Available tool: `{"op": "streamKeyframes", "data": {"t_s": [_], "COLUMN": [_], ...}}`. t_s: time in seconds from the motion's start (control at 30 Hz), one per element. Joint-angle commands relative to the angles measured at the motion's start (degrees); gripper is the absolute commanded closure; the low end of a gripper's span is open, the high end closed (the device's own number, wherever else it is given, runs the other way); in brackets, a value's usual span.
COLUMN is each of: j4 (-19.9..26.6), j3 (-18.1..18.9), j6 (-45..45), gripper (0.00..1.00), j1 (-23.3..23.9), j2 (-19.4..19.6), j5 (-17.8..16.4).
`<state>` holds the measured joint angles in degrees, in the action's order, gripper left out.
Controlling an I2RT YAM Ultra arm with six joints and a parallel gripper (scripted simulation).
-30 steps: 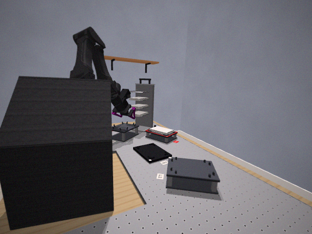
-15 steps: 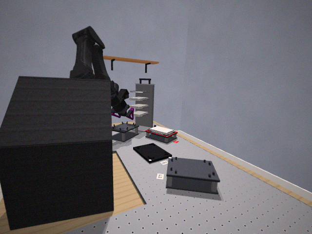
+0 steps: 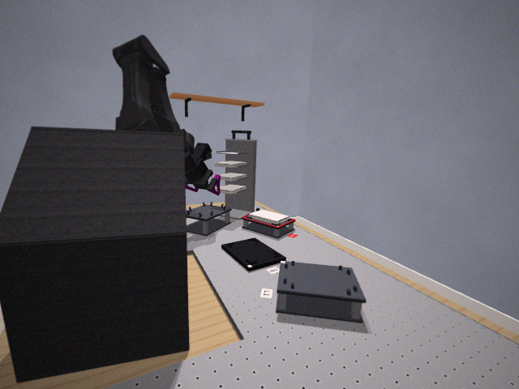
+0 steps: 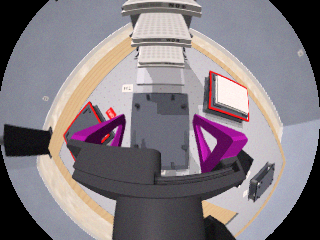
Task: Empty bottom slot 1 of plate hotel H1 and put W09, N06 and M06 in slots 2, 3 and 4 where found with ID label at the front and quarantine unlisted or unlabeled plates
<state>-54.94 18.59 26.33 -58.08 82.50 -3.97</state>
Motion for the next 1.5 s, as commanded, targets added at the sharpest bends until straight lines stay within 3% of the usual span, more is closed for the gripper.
{"op": "streamKeyframes", "data": {"t_s": [0.0, 0.6, 0.93, 0.97, 1.0, 1.1, 1.17, 1.47], "j4": [1.36, 5.31, 9.28, 9.13, 8.41, 3.84, 3.84, -8.35], "j3": [-1.72, -6.07, -8.60, -7.43, -8.61, -8.72, -8.72, -5.28], "j6": [0.22, 0.08, -0.06, -0.02, 0.08, 0.46, 0.46, 1.14], "gripper": [0.00, 0.00, 0.00, 0.00, 0.00, 0.00, 0.00, 0.00], "j1": [0.86, 1.15, 1.44, 0.97, 0.68, -1.04, -1.04, -4.11], "j2": [-2.51, -10.85, -17.37, -16.92, -16.38, -11.08, -11.08, 2.69], "j5": [0.66, -0.10, -0.41, -0.38, 0.35, 1.34, 1.34, 4.24]}}
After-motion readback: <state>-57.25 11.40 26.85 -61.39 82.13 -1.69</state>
